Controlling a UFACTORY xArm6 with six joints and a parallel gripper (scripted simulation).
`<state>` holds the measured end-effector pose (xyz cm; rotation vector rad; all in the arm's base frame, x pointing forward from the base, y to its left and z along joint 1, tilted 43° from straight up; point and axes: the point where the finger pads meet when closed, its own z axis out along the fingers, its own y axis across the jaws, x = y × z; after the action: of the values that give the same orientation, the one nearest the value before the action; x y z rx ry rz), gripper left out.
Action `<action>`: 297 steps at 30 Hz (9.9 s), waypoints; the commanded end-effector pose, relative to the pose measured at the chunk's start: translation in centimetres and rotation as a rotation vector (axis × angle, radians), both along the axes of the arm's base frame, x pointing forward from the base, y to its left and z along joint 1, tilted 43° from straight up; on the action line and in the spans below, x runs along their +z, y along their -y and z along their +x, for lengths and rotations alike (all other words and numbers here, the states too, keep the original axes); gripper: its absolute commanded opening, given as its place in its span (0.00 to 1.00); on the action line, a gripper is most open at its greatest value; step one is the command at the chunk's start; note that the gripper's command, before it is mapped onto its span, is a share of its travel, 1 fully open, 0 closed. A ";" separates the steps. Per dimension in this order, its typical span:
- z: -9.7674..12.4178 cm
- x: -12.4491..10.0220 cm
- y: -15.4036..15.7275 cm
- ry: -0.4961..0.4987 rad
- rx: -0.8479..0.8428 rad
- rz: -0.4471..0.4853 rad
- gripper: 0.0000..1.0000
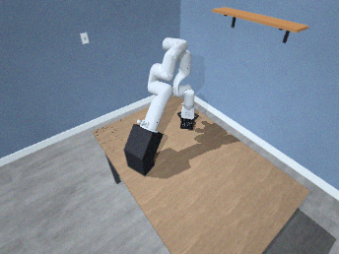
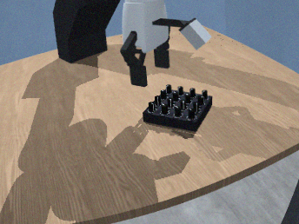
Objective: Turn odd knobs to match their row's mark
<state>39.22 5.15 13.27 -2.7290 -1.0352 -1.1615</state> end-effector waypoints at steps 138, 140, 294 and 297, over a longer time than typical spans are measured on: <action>2.5 6.9 -6.4 0.002 -0.002 0.004 0.19; 2.5 6.9 -6.4 0.002 -0.002 0.004 0.19; 5.9 3.0 -7.9 0.001 -0.003 0.003 0.19; 5.9 3.0 -7.9 0.001 -0.003 0.003 0.19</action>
<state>45.13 13.03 16.20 -2.7297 -1.0302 -1.1587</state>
